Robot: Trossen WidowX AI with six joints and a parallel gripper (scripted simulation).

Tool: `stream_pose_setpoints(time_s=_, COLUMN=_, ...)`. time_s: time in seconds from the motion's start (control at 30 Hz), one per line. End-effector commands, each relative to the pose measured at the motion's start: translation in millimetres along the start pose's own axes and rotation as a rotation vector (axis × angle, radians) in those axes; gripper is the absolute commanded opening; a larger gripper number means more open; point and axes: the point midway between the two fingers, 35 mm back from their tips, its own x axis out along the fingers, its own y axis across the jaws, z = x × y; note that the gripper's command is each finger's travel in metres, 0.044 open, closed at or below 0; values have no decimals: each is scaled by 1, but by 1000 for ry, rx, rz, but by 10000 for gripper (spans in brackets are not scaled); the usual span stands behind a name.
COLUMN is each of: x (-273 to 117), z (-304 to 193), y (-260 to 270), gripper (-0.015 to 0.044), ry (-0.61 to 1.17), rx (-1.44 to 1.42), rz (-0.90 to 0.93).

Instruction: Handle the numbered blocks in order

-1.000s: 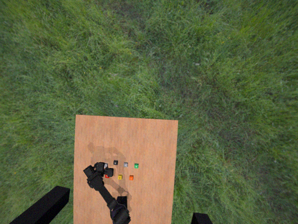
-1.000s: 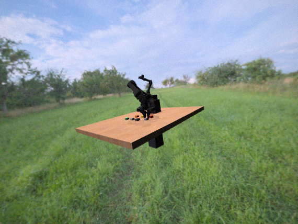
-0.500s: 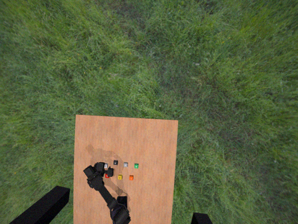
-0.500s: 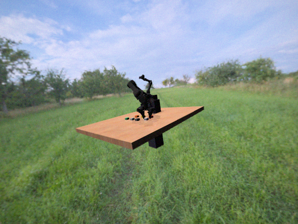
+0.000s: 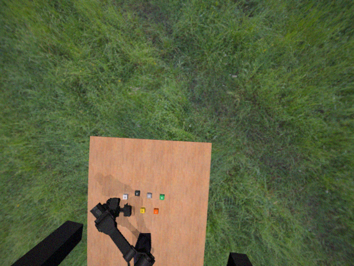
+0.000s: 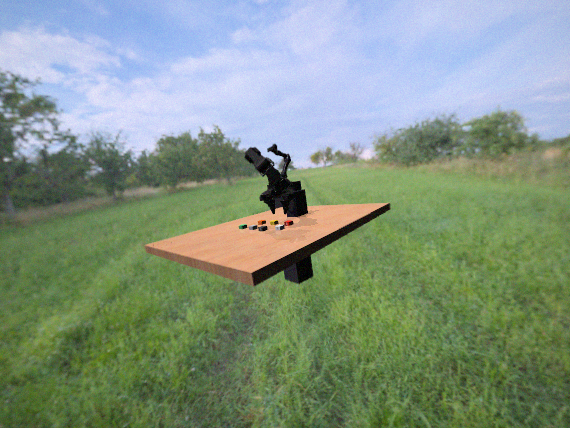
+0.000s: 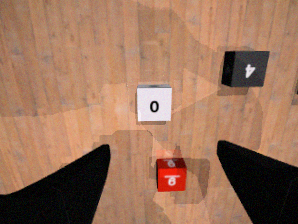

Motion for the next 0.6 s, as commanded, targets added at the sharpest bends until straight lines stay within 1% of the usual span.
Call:
stream_pose_setpoints(time_s=0.0, x=-53, z=1, y=1, gripper=216, ry=-20, rx=12, rz=20)
stream_pose_setpoints(time_s=0.1, x=-53, z=1, y=1, gripper=138, ry=-20, rx=12, rz=20)
stream_pose_setpoints(time_s=0.13, x=-53, z=1, y=1, gripper=120, ry=-20, rx=12, rz=20)
stream_pose_setpoints(time_s=0.5, x=-53, z=1, y=1, gripper=120, ry=-20, rx=12, rz=20)
stream_pose_setpoints(time_s=0.57, x=-54, z=6, y=-10, gripper=120, ry=-20, rx=11, rz=23)
